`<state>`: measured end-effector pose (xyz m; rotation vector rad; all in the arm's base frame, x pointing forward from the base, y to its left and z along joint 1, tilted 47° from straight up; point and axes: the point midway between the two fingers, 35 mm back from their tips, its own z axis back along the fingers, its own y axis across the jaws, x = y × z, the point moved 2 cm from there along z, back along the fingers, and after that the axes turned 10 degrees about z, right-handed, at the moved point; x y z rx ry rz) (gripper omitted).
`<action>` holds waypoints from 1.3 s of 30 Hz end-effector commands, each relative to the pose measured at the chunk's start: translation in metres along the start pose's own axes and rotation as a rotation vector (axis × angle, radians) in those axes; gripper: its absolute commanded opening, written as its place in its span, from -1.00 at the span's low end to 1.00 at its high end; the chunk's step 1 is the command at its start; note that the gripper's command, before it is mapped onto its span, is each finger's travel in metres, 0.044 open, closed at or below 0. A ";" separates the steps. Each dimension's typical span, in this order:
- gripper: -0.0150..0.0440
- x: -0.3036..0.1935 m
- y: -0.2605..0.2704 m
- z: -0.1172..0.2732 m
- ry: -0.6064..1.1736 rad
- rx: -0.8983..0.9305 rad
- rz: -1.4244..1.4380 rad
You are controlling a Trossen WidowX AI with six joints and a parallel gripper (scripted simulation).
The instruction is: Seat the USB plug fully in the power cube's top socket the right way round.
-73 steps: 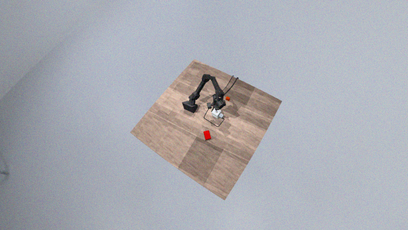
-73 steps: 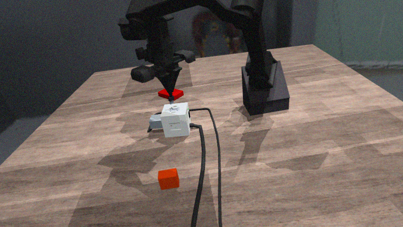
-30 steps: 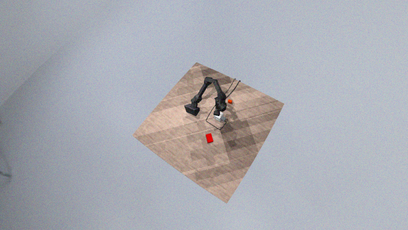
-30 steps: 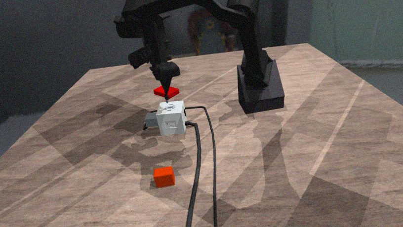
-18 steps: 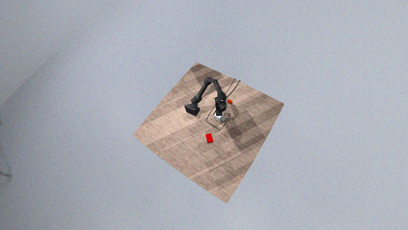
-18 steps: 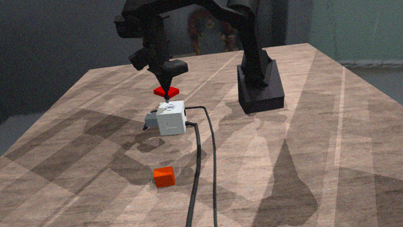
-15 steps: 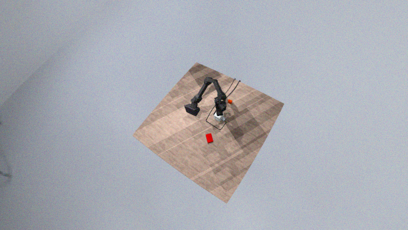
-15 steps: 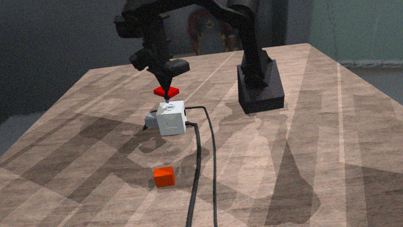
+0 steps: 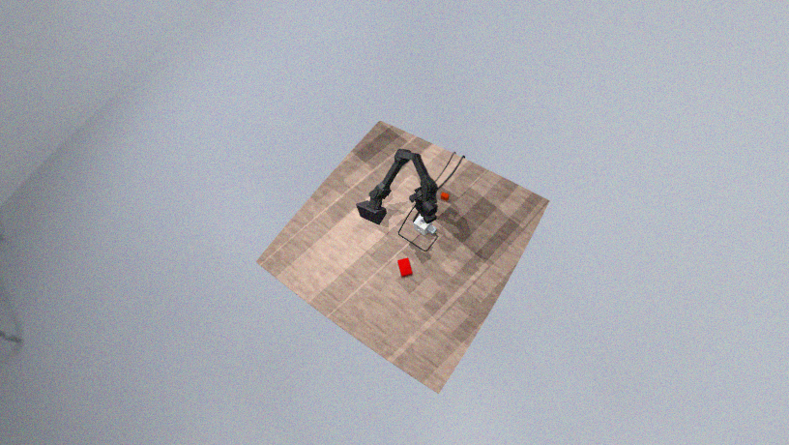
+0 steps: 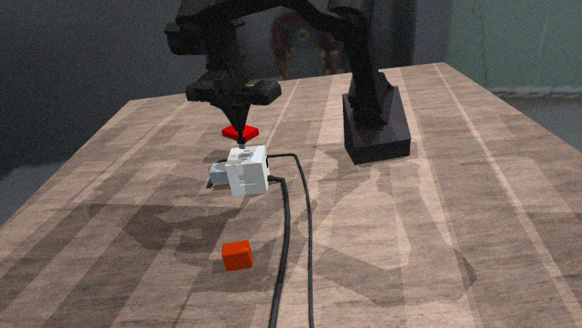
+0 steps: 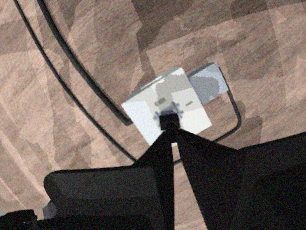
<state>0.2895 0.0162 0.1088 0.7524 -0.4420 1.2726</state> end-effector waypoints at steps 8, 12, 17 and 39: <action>-0.49 0.000 0.000 0.000 0.000 0.001 0.290; -0.49 0.000 0.000 0.000 0.000 0.001 0.395; -0.49 0.000 0.000 0.000 0.000 0.001 0.460; -0.49 0.000 0.000 -0.001 0.005 0.000 0.447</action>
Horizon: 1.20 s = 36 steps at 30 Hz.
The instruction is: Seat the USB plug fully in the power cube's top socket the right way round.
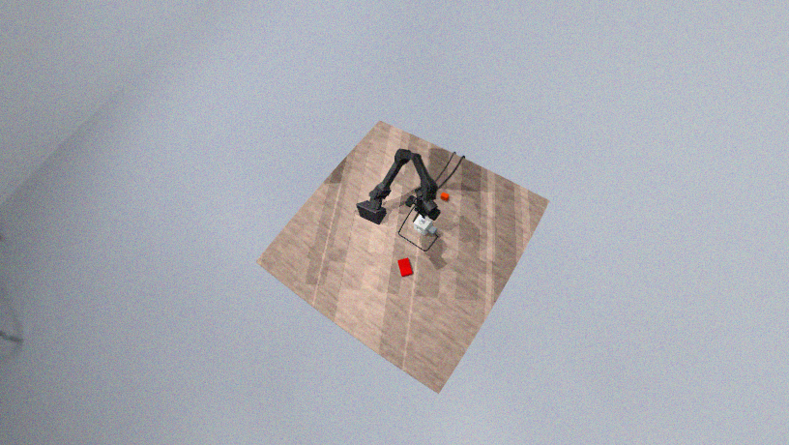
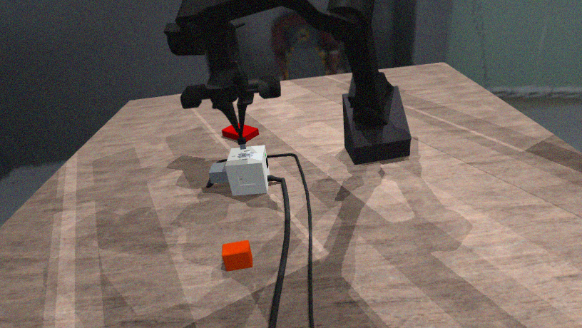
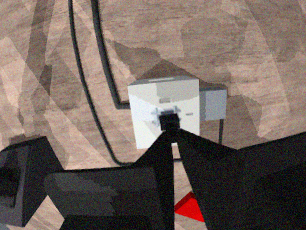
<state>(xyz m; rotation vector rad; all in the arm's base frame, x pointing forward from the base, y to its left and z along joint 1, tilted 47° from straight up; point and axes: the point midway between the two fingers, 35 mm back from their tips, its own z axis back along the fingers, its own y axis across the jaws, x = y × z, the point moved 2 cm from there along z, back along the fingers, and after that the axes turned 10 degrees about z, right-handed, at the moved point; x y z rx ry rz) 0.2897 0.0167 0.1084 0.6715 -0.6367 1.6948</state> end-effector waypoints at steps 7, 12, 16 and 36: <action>-0.49 -0.001 0.000 -0.001 0.008 0.002 -0.010; -0.49 -0.001 0.001 -0.002 0.010 0.002 -0.012; -0.49 -0.001 0.001 -0.003 0.013 0.003 -0.013; -0.49 -0.002 0.001 -0.005 0.023 0.005 -0.021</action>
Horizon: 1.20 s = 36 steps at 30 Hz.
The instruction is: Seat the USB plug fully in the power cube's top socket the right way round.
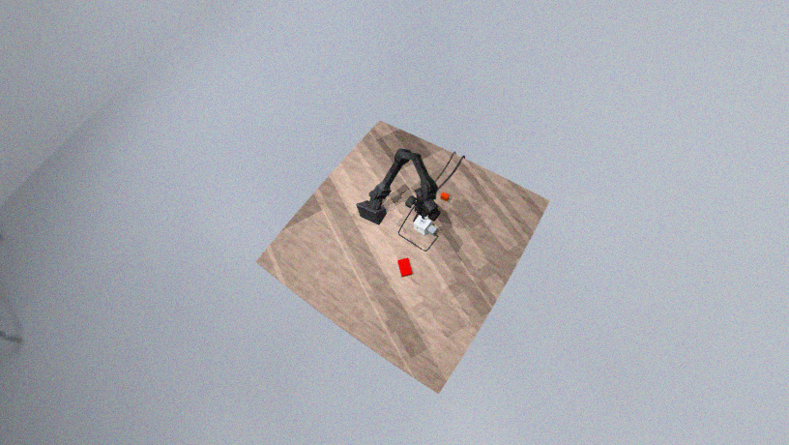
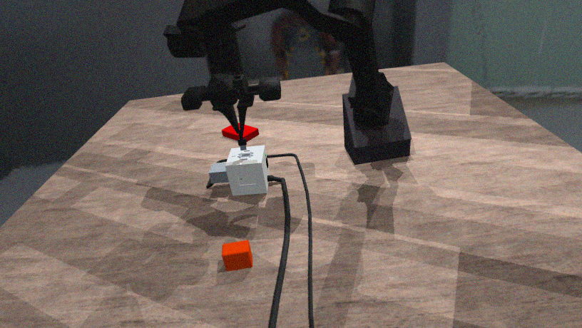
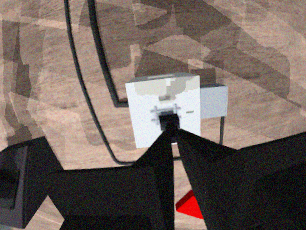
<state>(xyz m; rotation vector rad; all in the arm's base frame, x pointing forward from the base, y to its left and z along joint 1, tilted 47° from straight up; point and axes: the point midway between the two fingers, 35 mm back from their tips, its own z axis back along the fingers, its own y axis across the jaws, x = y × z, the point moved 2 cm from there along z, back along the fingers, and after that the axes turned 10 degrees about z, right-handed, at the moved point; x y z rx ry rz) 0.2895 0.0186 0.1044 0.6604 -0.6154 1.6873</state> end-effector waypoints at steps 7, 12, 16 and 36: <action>-0.49 -0.001 0.001 -0.002 0.008 0.002 -0.010; -0.49 -0.001 0.001 -0.002 0.010 0.003 -0.012; -0.49 -0.001 0.001 -0.003 0.012 0.003 -0.014; -0.49 -0.002 0.001 -0.005 0.023 0.005 -0.022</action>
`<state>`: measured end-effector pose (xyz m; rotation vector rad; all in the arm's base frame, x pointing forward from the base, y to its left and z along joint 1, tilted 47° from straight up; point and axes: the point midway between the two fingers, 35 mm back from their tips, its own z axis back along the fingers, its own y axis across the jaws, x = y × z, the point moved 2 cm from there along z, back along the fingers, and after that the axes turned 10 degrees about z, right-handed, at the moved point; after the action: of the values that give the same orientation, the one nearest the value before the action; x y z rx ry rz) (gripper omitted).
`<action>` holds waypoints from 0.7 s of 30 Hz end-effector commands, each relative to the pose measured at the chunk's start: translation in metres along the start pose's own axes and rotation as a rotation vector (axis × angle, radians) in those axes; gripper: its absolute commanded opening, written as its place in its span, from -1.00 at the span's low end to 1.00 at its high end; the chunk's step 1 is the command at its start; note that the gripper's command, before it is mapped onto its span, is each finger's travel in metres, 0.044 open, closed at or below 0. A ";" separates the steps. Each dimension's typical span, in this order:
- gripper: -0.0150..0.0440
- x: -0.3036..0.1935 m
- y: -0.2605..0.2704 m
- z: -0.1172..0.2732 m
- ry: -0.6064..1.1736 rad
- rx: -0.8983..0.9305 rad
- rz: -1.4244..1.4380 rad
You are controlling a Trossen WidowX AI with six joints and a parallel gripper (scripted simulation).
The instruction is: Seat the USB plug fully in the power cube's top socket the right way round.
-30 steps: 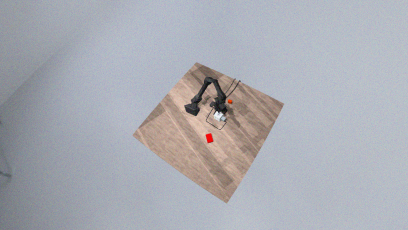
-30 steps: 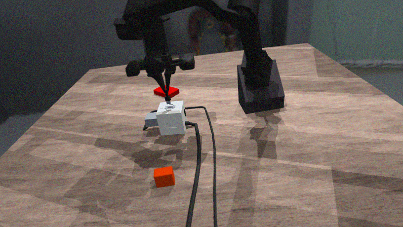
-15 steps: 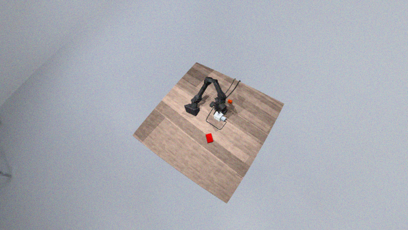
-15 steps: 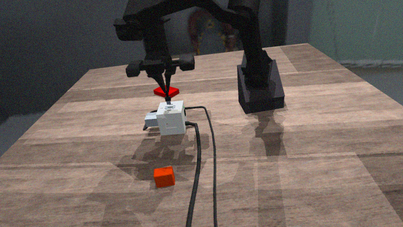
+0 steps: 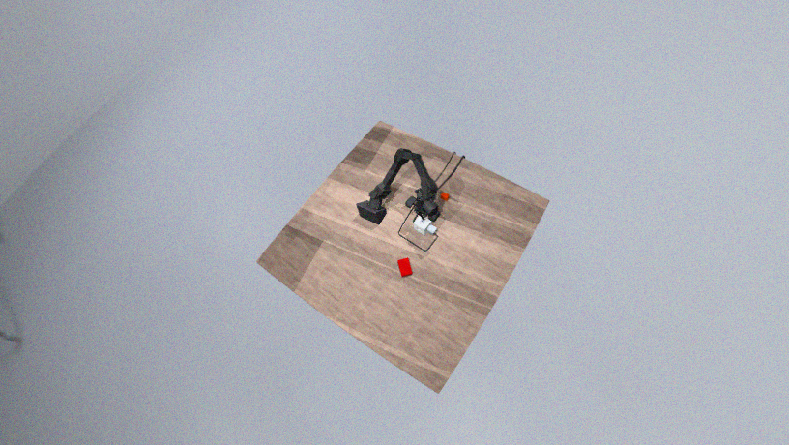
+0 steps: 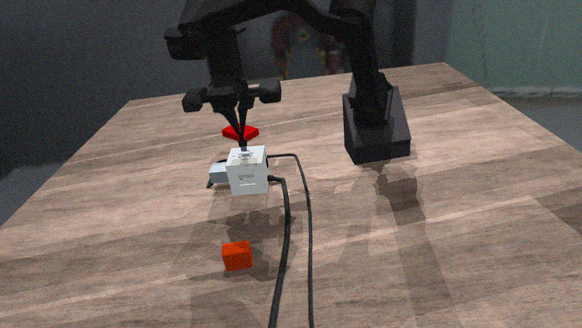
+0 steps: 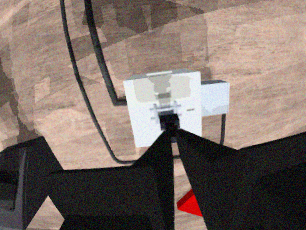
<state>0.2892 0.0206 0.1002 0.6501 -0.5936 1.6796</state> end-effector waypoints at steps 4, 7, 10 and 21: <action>-0.49 -0.001 0.001 -0.001 0.007 0.002 -0.009; -0.49 -0.001 0.001 -0.002 0.008 0.002 -0.010; -0.49 -0.001 0.001 -0.002 0.010 0.003 -0.011; -0.49 -0.001 0.001 -0.003 0.015 0.004 -0.016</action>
<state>0.2890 0.0217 0.0978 0.6441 -0.5808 1.6752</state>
